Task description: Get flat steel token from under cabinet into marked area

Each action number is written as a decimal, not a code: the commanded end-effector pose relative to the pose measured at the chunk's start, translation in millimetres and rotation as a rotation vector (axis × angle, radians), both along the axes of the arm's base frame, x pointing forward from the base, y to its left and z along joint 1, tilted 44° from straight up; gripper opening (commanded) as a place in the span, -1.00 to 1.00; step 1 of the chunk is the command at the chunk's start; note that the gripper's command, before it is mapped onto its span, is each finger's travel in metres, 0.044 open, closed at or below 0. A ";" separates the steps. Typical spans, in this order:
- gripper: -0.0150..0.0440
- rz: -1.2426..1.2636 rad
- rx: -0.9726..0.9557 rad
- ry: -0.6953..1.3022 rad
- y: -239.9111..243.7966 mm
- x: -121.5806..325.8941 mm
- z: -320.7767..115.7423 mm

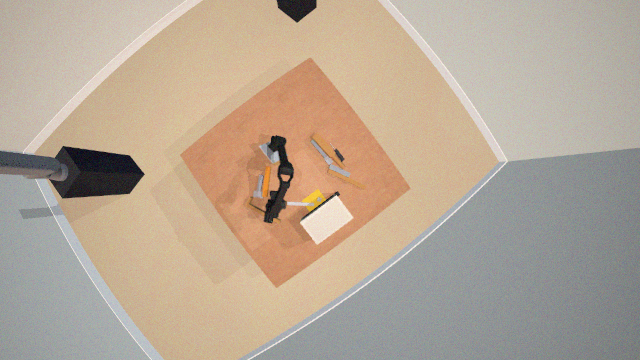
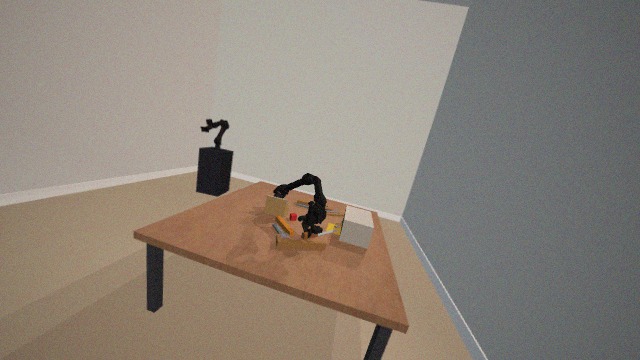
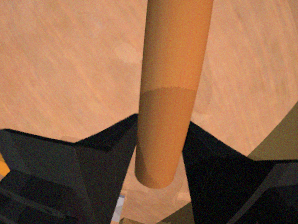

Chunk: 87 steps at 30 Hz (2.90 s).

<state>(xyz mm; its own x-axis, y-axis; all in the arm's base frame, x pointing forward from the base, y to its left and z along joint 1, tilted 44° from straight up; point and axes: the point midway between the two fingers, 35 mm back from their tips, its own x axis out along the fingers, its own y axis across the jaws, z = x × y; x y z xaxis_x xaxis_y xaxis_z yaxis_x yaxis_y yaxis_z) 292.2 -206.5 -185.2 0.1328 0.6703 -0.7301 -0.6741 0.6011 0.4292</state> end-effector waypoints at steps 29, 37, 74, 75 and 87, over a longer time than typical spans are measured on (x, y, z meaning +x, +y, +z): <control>-0.49 -0.015 0.009 0.007 32.5 56.1 39.0; -0.49 -0.015 0.010 0.007 40.8 70.2 49.0; -0.49 -0.015 0.011 0.007 59.1 69.4 63.6; -0.49 -0.015 0.011 0.007 58.8 69.1 63.3; -0.49 -0.015 0.010 0.008 47.2 51.8 49.0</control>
